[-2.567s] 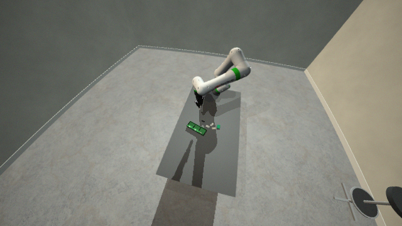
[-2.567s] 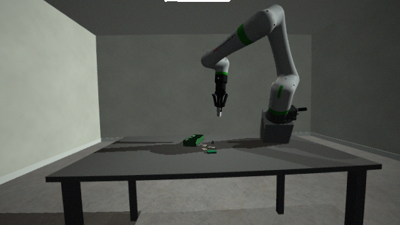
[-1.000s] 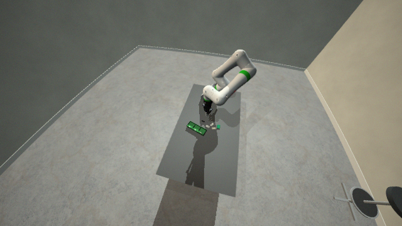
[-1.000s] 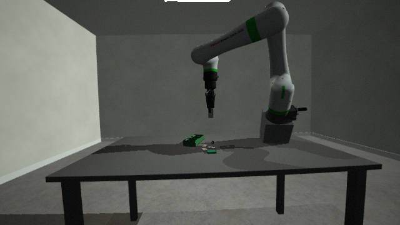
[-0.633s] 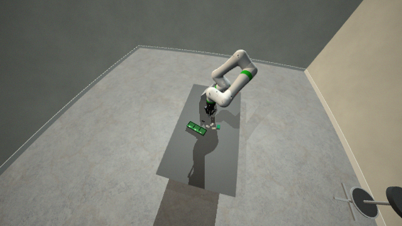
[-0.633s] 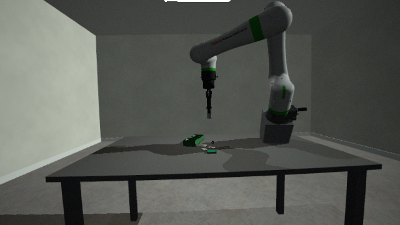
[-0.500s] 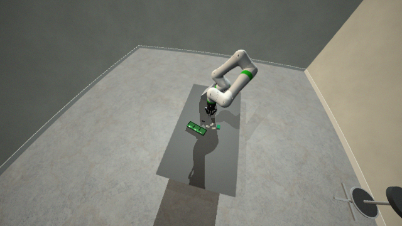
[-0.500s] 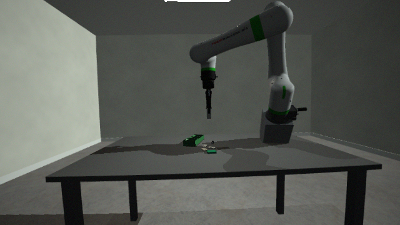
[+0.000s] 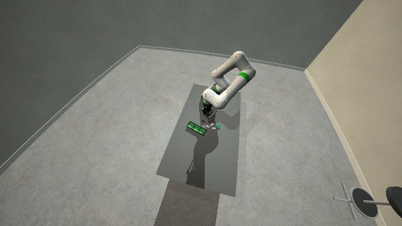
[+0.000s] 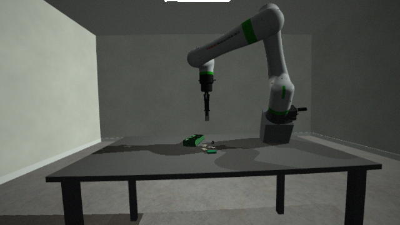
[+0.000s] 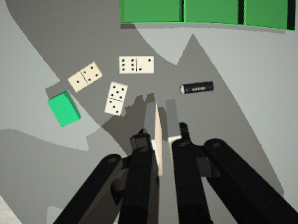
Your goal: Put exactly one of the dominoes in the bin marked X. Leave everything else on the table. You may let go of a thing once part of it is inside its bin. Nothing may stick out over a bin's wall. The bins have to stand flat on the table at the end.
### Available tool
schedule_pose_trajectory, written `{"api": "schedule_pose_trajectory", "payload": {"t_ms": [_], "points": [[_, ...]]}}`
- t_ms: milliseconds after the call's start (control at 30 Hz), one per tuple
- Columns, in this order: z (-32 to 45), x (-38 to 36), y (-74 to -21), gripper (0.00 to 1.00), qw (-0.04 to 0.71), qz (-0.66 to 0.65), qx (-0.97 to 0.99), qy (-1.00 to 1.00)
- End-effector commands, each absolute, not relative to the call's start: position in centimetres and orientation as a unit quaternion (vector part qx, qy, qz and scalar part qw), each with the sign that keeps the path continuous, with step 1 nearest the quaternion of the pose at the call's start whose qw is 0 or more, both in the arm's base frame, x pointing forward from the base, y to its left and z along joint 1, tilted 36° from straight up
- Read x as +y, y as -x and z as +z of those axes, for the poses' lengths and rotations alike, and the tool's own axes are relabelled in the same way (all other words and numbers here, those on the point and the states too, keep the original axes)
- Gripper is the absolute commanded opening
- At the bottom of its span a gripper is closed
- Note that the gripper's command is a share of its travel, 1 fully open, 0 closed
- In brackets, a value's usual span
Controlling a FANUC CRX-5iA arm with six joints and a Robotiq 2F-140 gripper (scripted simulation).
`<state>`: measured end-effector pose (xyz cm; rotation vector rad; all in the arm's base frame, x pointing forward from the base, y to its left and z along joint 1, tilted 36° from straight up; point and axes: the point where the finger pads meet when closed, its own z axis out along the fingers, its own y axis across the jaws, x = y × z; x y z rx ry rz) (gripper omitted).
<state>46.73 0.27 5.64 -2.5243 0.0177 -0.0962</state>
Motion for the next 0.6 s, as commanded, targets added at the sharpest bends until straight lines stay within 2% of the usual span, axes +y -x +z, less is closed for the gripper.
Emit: {"api": "schedule_pose_trajectory", "payload": {"t_ms": [0, 567], "points": [[2.9, -1.2, -48.3, 0.05, 0.303, -0.037, 0.005, 0.952], [-7.2, -6.5, -53.4, 0.05, 0.303, -0.037, 0.005, 0.952]]}}
